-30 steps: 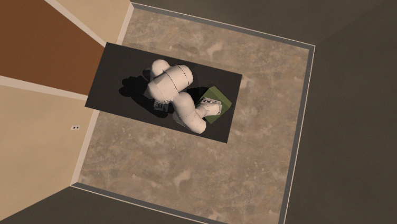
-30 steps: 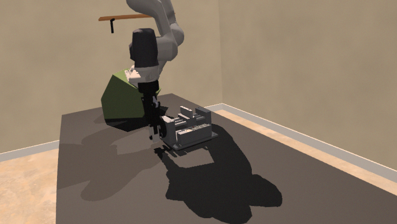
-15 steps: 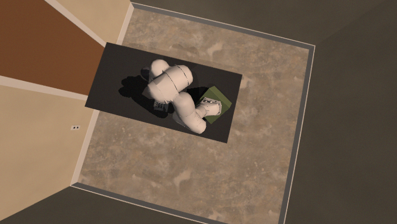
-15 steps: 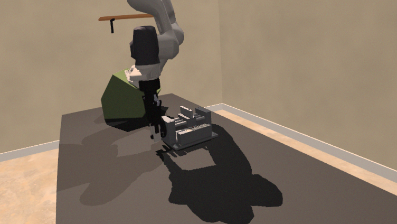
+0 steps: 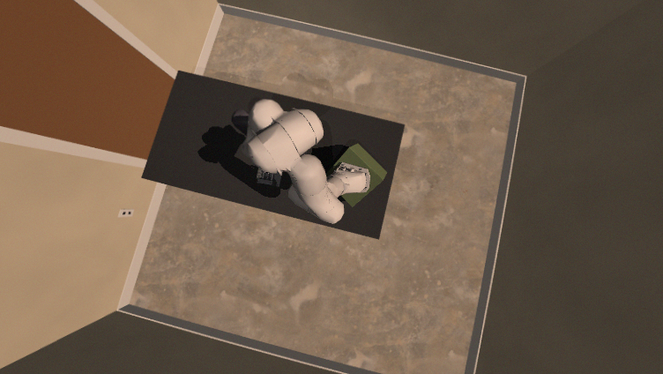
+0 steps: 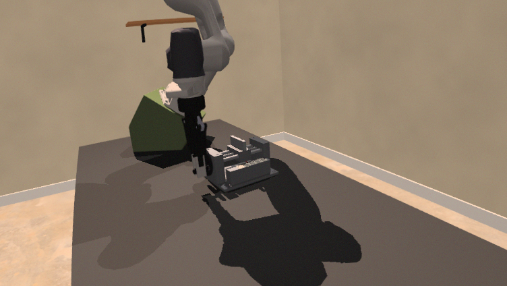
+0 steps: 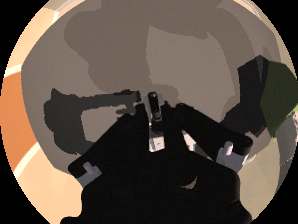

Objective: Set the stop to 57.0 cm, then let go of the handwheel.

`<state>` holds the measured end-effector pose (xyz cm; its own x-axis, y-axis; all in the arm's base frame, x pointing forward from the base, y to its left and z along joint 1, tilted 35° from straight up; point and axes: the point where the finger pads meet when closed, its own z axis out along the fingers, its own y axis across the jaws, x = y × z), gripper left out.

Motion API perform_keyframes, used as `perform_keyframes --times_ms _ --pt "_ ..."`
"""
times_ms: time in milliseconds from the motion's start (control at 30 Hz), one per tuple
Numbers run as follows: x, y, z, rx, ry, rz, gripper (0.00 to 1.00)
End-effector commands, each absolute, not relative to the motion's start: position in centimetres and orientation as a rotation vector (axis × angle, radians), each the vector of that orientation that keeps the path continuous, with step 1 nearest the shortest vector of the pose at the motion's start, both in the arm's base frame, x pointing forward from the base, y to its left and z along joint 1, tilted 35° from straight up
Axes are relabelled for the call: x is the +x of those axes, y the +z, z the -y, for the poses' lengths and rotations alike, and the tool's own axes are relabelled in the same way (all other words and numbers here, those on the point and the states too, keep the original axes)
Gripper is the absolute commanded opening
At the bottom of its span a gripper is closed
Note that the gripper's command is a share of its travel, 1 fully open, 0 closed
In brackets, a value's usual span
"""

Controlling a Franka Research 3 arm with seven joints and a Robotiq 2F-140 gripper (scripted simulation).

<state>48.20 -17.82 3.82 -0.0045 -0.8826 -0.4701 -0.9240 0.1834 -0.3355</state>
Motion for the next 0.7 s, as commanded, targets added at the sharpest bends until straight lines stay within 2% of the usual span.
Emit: perform_keyframes --times_ms 0,667 --pt "48.1 4.3 18.2 -1.691 0.092 -1.883 0.04" --pt "47.0 5.6 19.0 -1.691 0.092 -1.883 0.04"
